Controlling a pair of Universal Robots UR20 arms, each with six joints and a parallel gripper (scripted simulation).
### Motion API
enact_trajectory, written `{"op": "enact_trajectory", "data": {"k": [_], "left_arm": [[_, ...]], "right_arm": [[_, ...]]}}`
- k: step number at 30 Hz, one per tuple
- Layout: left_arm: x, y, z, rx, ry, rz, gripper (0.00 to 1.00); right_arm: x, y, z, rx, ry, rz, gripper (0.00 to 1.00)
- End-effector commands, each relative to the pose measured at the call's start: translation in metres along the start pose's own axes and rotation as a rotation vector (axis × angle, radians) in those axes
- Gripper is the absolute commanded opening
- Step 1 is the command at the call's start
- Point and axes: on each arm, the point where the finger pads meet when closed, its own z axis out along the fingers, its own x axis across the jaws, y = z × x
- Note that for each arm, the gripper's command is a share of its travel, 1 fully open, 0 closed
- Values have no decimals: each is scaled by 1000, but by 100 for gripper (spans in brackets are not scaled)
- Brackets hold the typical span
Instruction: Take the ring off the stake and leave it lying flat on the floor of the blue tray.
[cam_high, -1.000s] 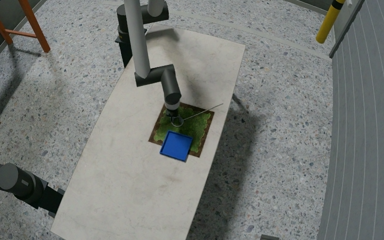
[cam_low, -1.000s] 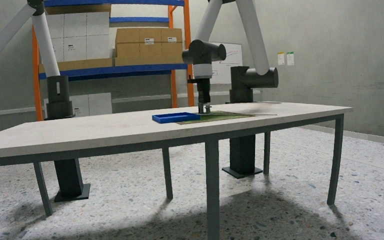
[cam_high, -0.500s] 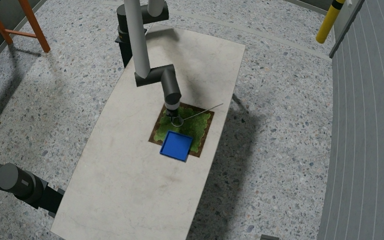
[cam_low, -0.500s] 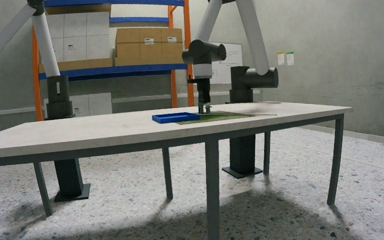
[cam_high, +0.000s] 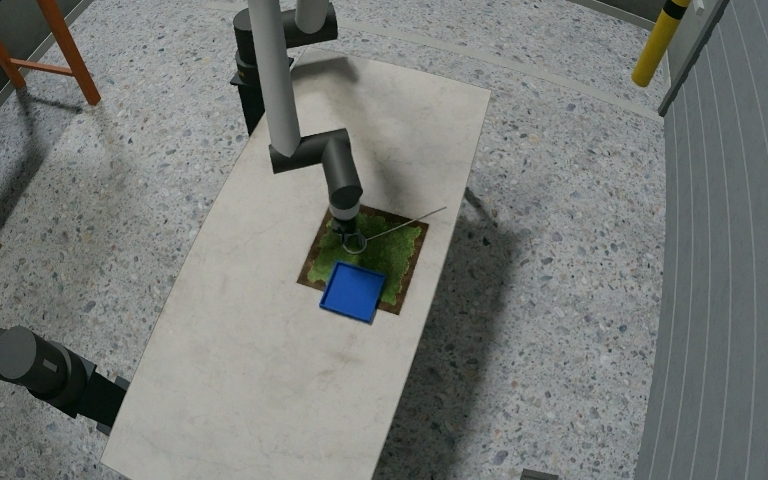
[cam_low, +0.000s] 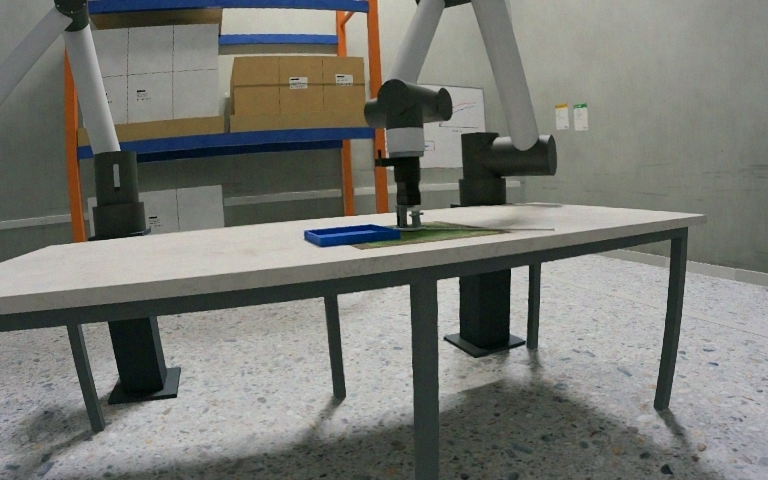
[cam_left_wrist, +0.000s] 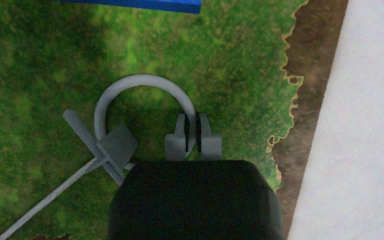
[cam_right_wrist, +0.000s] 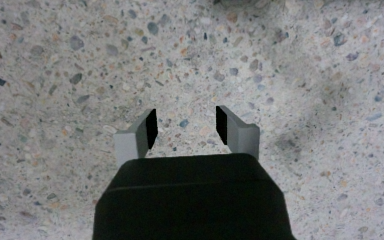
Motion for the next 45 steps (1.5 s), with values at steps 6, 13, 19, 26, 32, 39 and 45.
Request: {"op": "enact_trajectory", "data": {"k": [6,13,19,26,32,39,45], "left_arm": [[0,-1,-1,1,0,0,0],[0,-1,-1,1,0,0,0],[0,-1,-1,1,0,0,0],[0,-1,-1,1,0,0,0],[0,-1,-1,1,0,0,0],[-3,2,-1,2,0,0,0],[-4,3,-6,2,0,0,0]], "right_arm": [[0,1,-1,-1,0,0,100],[0,1,-1,-1,0,0,100],[0,1,-1,-1,0,0,100],[0,1,-1,-1,0,0,100],[0,1,-1,-1,0,0,100],[0,1,-1,-1,0,0,100],[0,1,-1,-1,0,0,100]]}}
